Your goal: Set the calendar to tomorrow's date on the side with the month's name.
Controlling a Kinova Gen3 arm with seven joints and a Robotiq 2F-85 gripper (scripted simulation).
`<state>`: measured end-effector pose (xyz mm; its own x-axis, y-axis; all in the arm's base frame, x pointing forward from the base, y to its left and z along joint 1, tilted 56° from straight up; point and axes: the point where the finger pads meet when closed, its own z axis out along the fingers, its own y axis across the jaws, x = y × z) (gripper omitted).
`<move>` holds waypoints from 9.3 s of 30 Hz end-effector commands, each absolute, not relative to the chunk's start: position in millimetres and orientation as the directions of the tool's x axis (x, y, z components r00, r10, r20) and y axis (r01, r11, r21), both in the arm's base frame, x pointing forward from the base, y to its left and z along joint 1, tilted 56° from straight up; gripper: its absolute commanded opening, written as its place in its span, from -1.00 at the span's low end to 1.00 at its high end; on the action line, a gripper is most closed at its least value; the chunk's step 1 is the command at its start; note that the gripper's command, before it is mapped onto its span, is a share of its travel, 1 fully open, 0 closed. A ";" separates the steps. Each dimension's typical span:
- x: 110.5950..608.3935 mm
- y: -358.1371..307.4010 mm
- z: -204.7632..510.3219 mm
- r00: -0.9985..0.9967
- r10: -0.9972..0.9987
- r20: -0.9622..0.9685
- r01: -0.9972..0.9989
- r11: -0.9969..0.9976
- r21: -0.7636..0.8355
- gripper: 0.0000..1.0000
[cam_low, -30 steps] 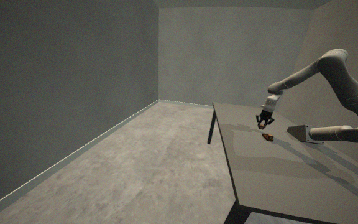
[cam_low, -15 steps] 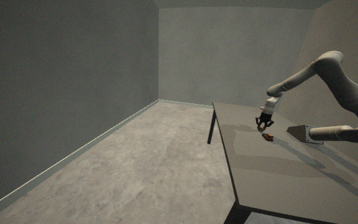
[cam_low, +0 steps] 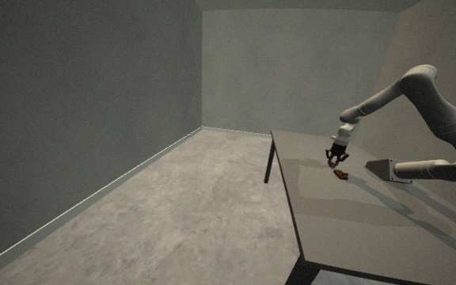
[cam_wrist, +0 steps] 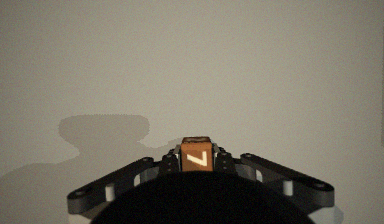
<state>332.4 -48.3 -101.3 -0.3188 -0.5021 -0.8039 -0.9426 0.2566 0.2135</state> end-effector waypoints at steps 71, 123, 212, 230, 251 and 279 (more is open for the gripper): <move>333.4 -46.8 -102.9 -0.319 -0.503 -0.803 -0.942 0.258 0.213 -0.43; 333.5 -46.4 -103.2 -0.319 -0.503 -0.803 -0.942 0.258 0.213 -0.43; 324.5 -120.4 -53.3 -0.319 -0.503 -0.803 -0.942 0.258 0.213 -0.03; 324.4 -120.6 -53.1 -0.319 -0.503 -0.803 -0.942 0.258 0.213 1.00; 322.5 -118.2 -53.8 -0.443 -0.461 -0.769 -0.891 0.317 0.324 1.00; 319.3 -110.7 -57.1 -0.983 -0.017 -0.181 -0.160 0.549 0.820 1.00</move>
<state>318.7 -113.5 -56.6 -0.9755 -0.0290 -0.2183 -0.1982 0.5477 0.8129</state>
